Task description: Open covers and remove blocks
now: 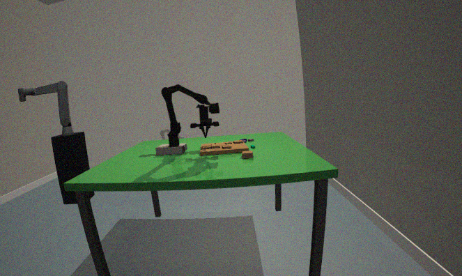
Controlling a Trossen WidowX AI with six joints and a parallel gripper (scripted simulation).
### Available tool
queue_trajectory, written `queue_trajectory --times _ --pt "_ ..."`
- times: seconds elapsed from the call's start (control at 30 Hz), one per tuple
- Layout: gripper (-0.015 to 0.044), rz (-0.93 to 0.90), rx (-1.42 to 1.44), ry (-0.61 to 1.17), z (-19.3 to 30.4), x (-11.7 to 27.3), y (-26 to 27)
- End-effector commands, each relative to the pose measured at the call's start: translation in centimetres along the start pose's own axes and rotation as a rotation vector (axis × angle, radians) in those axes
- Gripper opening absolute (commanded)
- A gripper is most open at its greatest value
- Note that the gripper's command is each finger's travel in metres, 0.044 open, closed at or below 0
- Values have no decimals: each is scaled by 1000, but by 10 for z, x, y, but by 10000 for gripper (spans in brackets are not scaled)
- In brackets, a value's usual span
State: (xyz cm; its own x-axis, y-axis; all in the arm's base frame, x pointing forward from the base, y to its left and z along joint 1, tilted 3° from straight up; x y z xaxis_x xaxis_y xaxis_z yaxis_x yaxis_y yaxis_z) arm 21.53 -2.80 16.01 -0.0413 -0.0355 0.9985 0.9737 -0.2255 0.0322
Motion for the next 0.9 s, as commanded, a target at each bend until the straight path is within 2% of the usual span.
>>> queue_trajectory --times 0.0,0.87 --pt "0 -3 -5 2 0 -1 0" --pt "0 -3 -5 2 0 -26 2"
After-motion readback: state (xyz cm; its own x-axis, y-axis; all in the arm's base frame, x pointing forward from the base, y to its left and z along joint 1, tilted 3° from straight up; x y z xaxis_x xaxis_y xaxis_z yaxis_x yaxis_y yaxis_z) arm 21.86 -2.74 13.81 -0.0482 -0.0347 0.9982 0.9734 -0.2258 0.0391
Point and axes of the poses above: the point midway between the two fingers, 35 mm back from their tips, its own x axis back along the fingers, its own y axis across the jaws, z = x × y, the point moved 8 cm from there along x, back along the fingers, and after that the axes turned 9 degrees about -x, right-handed, at the moved point
